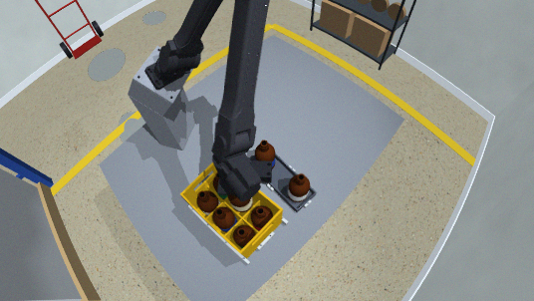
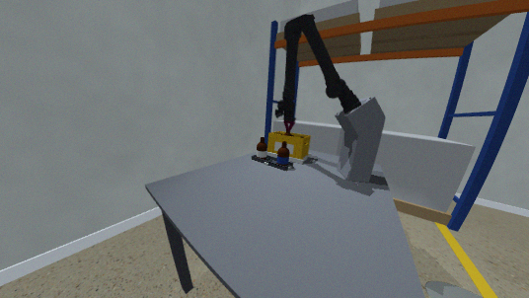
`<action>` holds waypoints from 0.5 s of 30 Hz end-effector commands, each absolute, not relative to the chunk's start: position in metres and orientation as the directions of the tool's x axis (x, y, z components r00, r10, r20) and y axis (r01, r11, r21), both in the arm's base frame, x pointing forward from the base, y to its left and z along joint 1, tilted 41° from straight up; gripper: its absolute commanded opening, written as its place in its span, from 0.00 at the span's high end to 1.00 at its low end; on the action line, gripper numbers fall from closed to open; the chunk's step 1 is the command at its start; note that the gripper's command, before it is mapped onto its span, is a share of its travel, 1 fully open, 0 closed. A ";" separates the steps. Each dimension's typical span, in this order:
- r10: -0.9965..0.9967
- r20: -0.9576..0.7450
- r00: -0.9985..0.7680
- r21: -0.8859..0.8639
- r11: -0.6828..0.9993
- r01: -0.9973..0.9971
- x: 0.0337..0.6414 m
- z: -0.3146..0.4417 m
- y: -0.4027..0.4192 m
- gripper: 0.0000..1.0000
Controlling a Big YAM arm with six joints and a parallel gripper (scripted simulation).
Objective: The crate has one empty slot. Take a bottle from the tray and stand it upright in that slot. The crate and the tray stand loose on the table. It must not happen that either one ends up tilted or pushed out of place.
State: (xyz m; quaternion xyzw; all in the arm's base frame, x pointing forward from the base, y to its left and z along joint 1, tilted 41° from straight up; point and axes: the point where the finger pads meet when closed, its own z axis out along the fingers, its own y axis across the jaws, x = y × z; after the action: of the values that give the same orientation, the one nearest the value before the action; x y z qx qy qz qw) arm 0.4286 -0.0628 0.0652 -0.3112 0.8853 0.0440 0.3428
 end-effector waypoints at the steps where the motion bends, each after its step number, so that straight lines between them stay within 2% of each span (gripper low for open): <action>1: -0.511 -0.642 -0.572 -0.140 0.811 -0.567 0.435 0.067 -0.066 1.00; 15: -0.518 -0.643 -0.564 -0.142 0.804 -0.577 0.443 0.063 -0.060 1.00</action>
State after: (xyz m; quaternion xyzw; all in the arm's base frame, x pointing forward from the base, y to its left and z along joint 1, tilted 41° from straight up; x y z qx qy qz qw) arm 0.4312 -0.0608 0.0581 -0.3115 0.8861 0.0451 0.3401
